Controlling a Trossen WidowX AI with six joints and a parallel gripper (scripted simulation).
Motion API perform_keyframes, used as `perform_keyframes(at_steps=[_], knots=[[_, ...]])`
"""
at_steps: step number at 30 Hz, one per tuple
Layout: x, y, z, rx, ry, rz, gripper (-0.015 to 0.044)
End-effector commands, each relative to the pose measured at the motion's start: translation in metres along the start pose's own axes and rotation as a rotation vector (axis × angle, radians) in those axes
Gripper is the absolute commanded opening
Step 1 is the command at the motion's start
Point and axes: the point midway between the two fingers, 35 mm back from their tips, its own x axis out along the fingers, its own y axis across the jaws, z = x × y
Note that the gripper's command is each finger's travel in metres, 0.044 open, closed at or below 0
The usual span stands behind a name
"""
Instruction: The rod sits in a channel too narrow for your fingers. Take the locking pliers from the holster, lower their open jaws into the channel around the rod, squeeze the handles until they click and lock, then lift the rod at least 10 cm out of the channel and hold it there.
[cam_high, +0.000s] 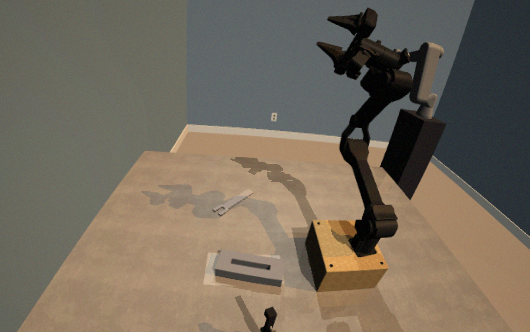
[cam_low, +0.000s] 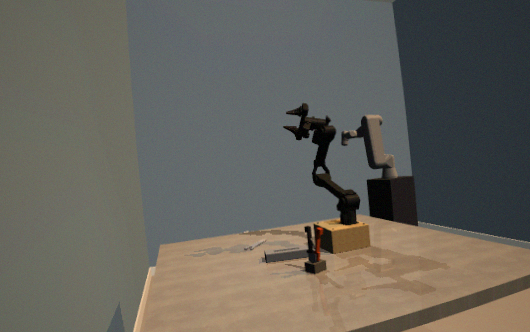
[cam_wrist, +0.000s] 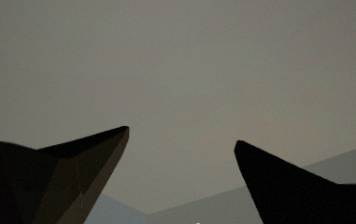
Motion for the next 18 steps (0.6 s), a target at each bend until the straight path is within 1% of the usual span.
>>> perform_keyframes(at_steps=[1, 2, 5, 9, 13, 15, 18], knots=[[-0.002, -0.002, -0.001, -0.022, 0.013, 0.001, 0.0426], [-0.007, -0.008, -0.006, -0.088, 0.052, 0.006, 0.044], [-0.038, -0.046, -0.021, -0.471, 0.265, 0.042, 0.044], [-0.071, -0.109, -0.014, -1.025, 0.522, 0.113, 0.044], [-0.084, -0.168, 0.027, -1.589, 0.711, 0.192, 0.044], [-0.08, -0.191, 0.057, -1.874, 0.78, 0.226, 0.044], [-0.063, -0.212, 0.112, -2.3, 0.849, 0.251, 0.044]])
